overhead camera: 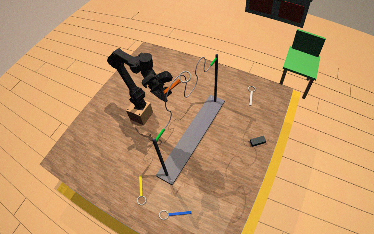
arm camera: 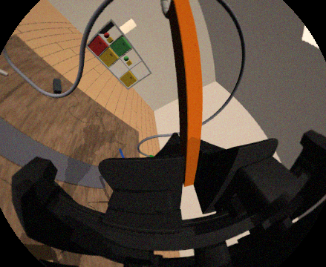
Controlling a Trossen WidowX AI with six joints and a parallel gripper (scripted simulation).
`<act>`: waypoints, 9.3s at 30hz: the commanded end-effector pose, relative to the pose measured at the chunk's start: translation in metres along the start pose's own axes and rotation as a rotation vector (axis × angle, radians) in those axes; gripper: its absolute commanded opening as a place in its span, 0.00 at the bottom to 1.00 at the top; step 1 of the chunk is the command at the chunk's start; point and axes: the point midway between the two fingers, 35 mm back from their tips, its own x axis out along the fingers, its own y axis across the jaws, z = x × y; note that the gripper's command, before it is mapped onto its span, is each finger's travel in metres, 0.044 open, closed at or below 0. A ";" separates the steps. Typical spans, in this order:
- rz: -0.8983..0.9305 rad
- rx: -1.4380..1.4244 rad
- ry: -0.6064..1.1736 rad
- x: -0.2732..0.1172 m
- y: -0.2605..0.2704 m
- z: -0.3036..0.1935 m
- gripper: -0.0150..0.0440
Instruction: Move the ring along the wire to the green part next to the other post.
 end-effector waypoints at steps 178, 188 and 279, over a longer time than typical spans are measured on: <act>0.507 0.899 0.121 -0.038 0.236 0.013 0.00; 0.538 0.954 0.127 -0.047 0.243 0.027 0.00; 1.215 2.150 0.265 -0.145 0.198 0.210 0.00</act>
